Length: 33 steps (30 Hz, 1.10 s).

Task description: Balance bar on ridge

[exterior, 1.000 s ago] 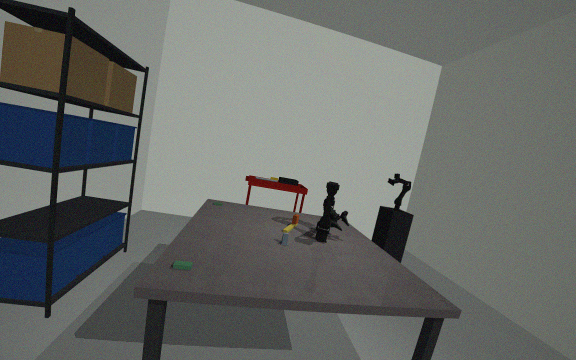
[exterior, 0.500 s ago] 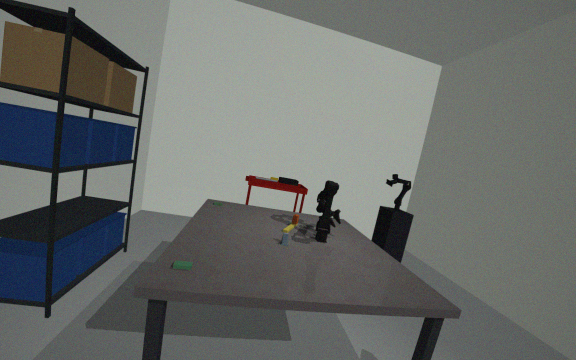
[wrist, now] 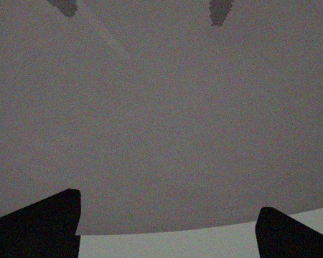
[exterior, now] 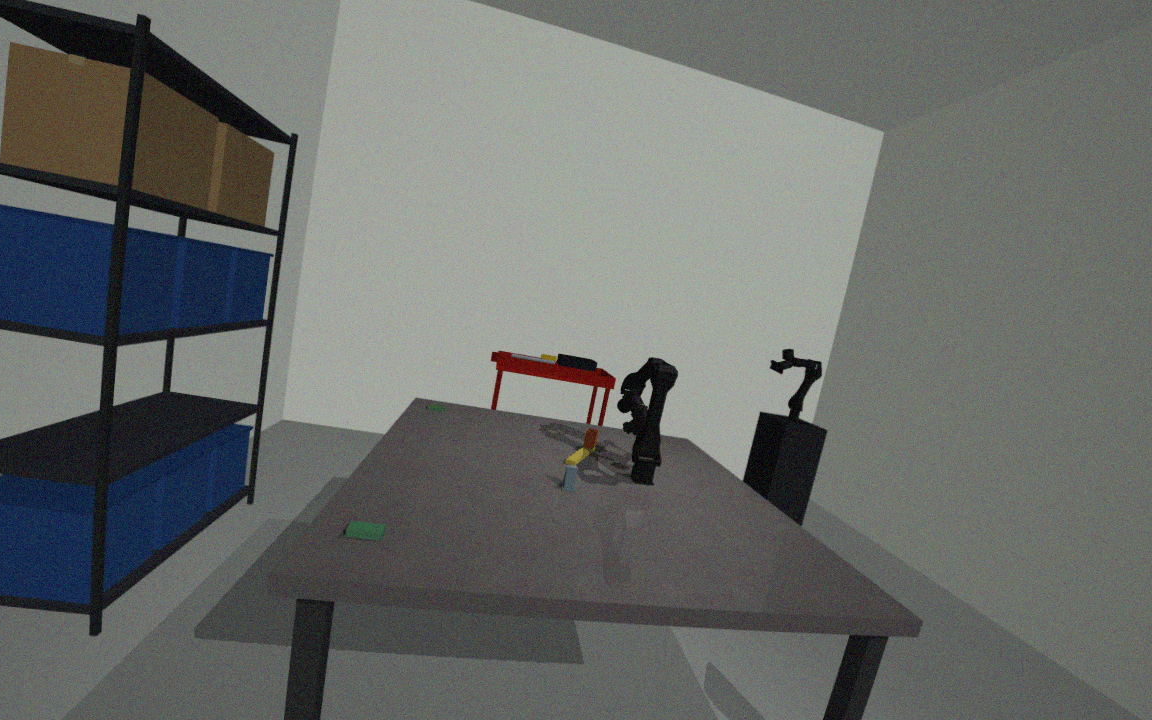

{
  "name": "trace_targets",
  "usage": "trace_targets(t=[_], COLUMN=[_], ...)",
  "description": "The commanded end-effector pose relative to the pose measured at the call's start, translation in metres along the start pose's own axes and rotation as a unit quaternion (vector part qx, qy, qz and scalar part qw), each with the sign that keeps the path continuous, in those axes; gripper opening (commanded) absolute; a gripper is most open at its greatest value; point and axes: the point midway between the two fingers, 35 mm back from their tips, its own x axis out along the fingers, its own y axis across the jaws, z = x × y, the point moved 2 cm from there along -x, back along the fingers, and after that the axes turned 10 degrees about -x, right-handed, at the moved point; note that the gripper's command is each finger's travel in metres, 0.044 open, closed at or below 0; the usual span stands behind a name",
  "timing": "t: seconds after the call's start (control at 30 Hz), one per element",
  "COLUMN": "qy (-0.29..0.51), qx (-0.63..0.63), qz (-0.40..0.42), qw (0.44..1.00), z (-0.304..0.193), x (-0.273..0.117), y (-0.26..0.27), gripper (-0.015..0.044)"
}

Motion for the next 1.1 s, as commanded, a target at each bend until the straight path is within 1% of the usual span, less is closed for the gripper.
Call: trace_targets(t=[0.0, 0.27, 0.53, 0.77, 1.07], qy=[-0.028, -0.076, -0.118, -0.149, -0.180], qx=[-0.060, -0.179, -0.301, -0.407, -0.533], qz=[-0.021, -0.064, -0.111, -0.154, -0.210], qw=[0.998, 0.979, 0.940, 0.888, 0.799], z=[0.013, 0.038, 0.062, 0.081, 0.101], x=[-0.015, -0.046, -0.077, -0.105, -0.140], y=[-0.001, 0.003, 0.014, 0.029, 0.056], gripper=[0.0315, 0.0315, 0.0315, 0.0315, 0.0315])
